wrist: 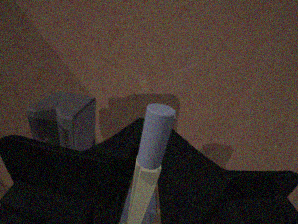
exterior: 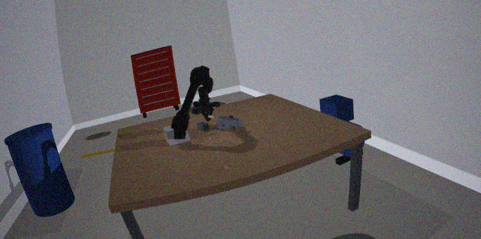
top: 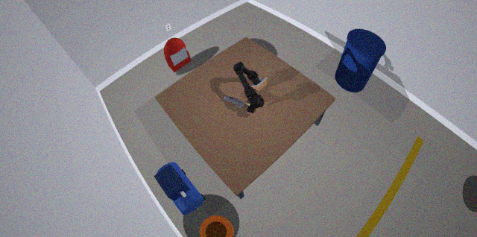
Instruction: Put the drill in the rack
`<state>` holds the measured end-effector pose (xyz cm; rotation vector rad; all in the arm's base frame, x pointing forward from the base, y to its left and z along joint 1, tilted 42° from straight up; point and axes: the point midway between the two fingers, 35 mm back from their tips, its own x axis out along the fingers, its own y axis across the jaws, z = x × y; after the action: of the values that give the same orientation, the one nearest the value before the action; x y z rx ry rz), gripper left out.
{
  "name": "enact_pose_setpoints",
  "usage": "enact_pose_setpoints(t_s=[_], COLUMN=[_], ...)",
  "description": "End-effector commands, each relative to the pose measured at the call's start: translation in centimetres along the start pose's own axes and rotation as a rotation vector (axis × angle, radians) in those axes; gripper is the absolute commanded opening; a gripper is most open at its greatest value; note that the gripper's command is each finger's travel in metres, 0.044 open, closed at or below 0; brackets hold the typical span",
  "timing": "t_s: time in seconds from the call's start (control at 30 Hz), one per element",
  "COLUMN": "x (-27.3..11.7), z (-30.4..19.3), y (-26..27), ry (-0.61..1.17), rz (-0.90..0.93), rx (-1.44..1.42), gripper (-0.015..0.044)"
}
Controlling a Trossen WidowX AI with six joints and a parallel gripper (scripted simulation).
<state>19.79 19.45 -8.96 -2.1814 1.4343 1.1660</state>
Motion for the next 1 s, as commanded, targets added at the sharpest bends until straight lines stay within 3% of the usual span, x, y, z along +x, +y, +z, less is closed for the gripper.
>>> enact_pose_setpoints(t_s=[0.0,0.97], x=[-0.3,-1.6], z=[0.0,-0.2], y=[0.0,0.3], ry=[-0.004,-0.005], rz=[-0.002,-0.002], rx=[0.007,0.007], gripper=[0.0,0.0])
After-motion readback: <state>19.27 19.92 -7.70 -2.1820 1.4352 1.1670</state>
